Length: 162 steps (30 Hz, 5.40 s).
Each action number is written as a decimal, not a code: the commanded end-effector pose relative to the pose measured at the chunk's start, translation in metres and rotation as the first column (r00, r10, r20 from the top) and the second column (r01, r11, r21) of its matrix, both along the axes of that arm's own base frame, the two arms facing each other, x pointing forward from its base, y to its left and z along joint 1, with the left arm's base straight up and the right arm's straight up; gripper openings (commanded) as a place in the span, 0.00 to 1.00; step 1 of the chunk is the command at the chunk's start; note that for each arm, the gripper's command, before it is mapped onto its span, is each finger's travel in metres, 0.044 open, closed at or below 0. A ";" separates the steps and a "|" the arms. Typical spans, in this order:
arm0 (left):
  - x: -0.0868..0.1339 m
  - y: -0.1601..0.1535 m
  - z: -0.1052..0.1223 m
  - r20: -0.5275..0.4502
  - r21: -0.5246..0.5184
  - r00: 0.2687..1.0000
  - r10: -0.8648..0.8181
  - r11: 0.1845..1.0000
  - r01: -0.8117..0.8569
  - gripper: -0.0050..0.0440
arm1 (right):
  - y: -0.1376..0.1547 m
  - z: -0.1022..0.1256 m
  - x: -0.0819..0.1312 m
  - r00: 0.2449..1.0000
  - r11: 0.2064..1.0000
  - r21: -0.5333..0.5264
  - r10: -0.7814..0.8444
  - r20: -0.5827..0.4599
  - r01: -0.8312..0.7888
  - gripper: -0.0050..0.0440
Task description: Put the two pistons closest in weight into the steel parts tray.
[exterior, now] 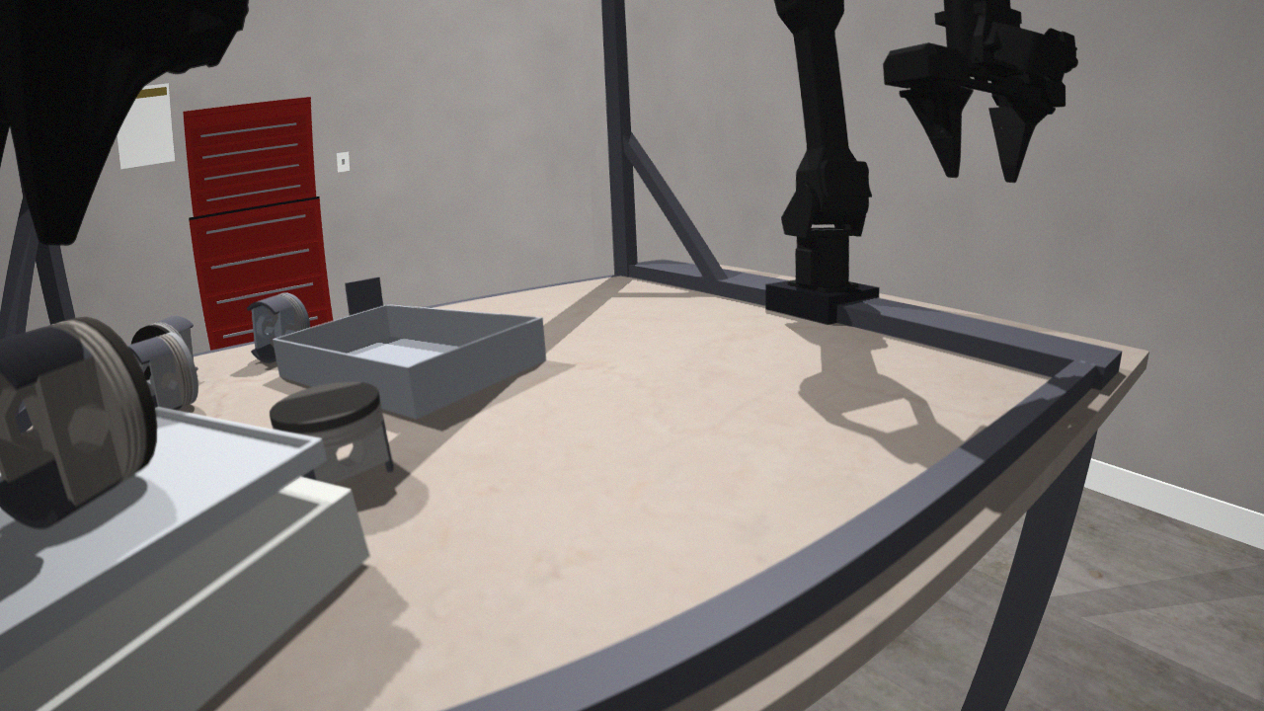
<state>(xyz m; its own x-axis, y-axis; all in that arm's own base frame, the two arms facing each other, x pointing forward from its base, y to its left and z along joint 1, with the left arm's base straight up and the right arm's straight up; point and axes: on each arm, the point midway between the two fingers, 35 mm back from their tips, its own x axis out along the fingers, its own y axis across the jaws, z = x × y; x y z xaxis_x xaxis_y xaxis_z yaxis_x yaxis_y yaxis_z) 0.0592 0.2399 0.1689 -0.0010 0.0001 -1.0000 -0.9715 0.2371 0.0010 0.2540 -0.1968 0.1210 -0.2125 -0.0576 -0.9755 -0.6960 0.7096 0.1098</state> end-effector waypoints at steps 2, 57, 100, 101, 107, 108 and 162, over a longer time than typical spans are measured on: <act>0.001 0.004 0.005 0.005 0.017 1.000 -0.002 1.000 0.002 0.92 | -0.003 0.012 0.001 0.988 0.989 -0.025 -0.145 0.054 0.146 0.87; 0.001 0.004 0.005 0.005 0.017 1.000 -0.002 1.000 0.002 0.92 | -0.001 0.010 -0.002 0.171 0.191 0.067 -0.959 0.227 0.979 0.87; 0.001 0.004 0.005 0.005 0.017 1.000 -0.002 1.000 0.002 0.92 | 0.097 -0.043 -0.103 -0.172 -0.022 0.317 -0.875 0.453 0.948 0.87; 0.001 0.004 0.005 0.005 0.017 1.000 -0.002 1.000 0.002 0.92 | 0.097 -0.043 -0.104 -0.172 -0.022 0.318 -0.875 0.453 0.948 0.87; 0.001 0.004 0.005 0.005 0.017 1.000 -0.002 1.000 0.002 0.92 | 0.096 -0.040 -0.101 -0.176 -0.020 0.328 -0.873 0.456 0.944 0.87; 0.001 0.004 0.005 0.005 0.017 1.000 -0.002 1.000 0.002 0.92 | 0.096 -0.039 -0.100 -0.176 -0.017 0.332 -0.873 0.455 0.943 0.87; 0.001 0.004 0.005 0.005 0.017 1.000 -0.002 1.000 0.002 0.92 | 0.093 -0.039 -0.097 -0.172 -0.017 0.326 -0.876 0.451 0.945 0.87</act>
<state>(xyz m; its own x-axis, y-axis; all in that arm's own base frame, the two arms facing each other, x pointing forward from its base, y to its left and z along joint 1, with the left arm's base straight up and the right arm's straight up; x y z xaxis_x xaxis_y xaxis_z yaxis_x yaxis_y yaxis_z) 0.0592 0.2399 0.1689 -0.0010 0.0001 -1.0000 -0.9715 0.2371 0.0010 0.1513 -0.1004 0.0741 0.2298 -0.2697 -0.9351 0.7569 0.6535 -0.0025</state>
